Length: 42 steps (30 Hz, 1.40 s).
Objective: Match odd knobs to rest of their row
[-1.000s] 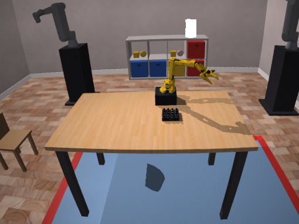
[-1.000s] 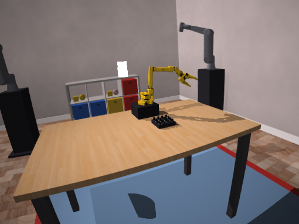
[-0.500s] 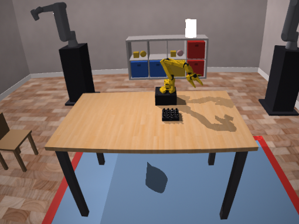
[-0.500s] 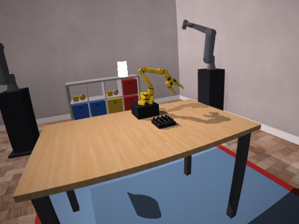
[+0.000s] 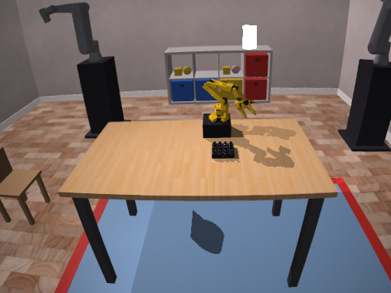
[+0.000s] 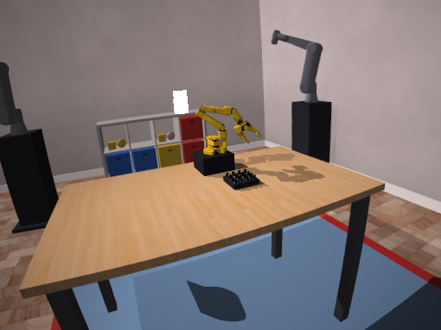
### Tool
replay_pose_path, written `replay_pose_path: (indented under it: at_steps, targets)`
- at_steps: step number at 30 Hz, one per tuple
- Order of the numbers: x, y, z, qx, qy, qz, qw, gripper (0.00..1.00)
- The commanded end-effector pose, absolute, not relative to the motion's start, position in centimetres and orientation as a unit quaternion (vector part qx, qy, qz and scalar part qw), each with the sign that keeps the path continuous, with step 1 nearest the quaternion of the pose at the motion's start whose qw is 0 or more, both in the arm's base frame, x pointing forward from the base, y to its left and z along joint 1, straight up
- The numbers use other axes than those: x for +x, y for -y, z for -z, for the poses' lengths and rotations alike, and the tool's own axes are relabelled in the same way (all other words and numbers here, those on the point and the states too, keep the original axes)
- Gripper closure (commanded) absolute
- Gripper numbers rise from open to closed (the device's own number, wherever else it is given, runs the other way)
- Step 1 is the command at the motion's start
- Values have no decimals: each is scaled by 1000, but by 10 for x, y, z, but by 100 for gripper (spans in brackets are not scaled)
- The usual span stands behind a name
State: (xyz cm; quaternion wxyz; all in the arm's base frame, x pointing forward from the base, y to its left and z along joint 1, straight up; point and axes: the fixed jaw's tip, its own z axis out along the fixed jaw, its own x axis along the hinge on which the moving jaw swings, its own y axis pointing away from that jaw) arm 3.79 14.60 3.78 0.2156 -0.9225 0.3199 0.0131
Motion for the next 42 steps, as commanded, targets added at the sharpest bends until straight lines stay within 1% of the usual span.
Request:
replay_pose_path:
  at_steps: [1,8,18,29,33,36,40,42]
  targets:
    - [37,-143,-36,-923,-321,-14,213,60]
    - [41,-142,-36,-913,-348,-13,213,60]
    - [59,-136,-37,-859,-466,-13,213,60]
    - [98,-114,-37,-679,-702,-12,214,60]
    - [102,-110,-37,-654,-726,-12,214,60]
    - [113,-99,-38,-572,-792,-11,214,60]
    - [120,-91,-38,-514,-831,-11,214,60]
    - [127,-83,-38,-456,-864,-11,214,60]
